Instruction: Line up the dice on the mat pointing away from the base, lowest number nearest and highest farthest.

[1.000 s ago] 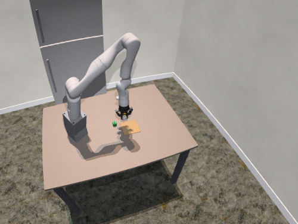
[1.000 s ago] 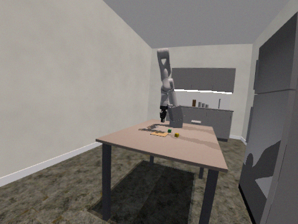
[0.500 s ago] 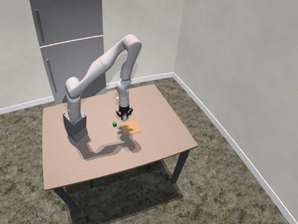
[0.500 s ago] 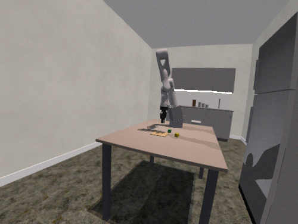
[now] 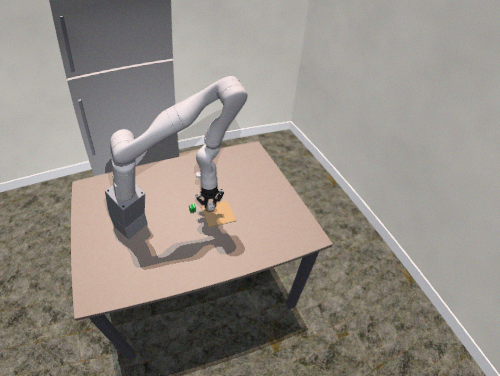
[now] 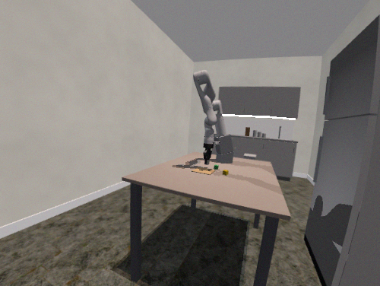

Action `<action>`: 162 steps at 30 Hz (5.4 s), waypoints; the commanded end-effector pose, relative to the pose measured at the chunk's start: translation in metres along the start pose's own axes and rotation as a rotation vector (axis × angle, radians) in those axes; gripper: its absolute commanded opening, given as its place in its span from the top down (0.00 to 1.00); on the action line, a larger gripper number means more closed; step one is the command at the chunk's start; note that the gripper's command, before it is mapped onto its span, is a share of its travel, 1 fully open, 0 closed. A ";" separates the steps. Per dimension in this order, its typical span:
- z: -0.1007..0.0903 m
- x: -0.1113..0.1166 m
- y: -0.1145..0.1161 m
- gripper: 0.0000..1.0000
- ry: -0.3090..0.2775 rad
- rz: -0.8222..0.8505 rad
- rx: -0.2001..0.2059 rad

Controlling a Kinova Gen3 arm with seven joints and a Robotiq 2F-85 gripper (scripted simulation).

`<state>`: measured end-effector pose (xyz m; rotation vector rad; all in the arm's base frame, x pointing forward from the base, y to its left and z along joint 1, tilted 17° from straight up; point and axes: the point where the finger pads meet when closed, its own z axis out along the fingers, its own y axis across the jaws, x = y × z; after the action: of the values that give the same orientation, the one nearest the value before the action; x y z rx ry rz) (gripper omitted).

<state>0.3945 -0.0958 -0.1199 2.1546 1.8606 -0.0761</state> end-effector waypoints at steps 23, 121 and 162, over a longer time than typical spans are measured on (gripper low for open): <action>0.035 -0.004 -0.010 0.74 -0.004 0.011 0.021; 0.038 -0.004 -0.010 0.58 -0.004 0.011 0.021; -0.051 -0.004 -0.008 0.54 -0.004 0.011 0.021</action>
<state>0.3737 -0.0904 -0.0765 2.1900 1.8484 -0.1135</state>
